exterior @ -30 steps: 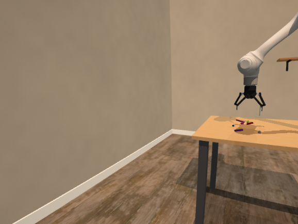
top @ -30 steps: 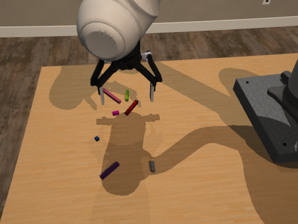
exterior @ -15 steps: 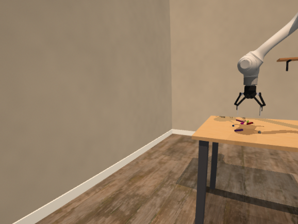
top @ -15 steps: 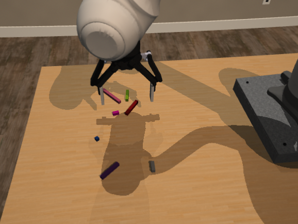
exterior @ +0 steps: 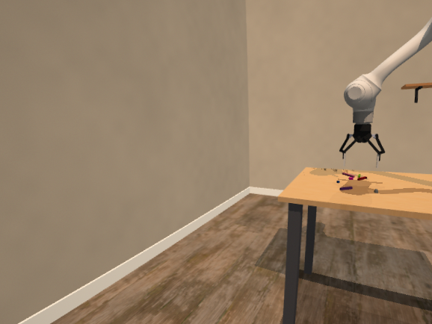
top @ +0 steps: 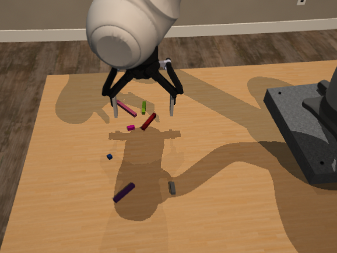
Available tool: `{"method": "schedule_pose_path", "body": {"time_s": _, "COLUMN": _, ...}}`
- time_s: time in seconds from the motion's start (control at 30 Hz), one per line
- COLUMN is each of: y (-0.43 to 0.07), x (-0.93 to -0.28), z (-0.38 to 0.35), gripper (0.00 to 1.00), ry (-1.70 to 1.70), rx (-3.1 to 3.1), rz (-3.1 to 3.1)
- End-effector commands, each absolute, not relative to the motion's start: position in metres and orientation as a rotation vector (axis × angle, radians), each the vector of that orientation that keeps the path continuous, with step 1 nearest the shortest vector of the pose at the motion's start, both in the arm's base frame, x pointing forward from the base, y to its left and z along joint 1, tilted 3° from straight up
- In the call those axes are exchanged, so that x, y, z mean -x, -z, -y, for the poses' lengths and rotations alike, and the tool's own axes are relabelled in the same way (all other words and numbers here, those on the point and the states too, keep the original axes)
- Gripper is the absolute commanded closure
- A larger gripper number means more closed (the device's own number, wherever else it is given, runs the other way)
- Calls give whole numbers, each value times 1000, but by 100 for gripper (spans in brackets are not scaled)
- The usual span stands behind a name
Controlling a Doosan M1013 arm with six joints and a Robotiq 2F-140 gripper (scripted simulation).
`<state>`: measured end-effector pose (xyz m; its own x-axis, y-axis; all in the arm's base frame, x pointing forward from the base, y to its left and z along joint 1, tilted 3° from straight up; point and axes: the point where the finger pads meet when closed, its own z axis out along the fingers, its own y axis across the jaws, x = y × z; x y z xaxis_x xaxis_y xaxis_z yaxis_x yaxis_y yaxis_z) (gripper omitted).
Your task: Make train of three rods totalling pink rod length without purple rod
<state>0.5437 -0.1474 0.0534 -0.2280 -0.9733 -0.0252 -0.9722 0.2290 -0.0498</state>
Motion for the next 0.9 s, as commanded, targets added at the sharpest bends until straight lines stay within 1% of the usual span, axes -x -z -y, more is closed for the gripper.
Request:
{"method": "schedule_pose_path", "body": {"time_s": 0.0, "y": -54, "x": -550, "z": 147, "gripper": 0, "ry": 34, "rx": 1838, "rz": -2486}}
{"method": "schedule_pose_path", "body": {"time_s": 0.43, "y": -61, "x": -576, "z": 133, "gripper": 0, "ry": 10, "rx": 1033, "rz": -2910}}
{"method": "schedule_pose_path", "body": {"time_s": 0.5, "y": -61, "x": -576, "z": 133, "gripper": 0, "ry": 10, "rx": 1033, "rz": -2910}}
{"method": "schedule_pose_path", "body": {"time_s": 0.87, "y": -67, "x": -599, "z": 120, "gripper": 0, "ry": -12, "rx": 236, "rz": -3079}}
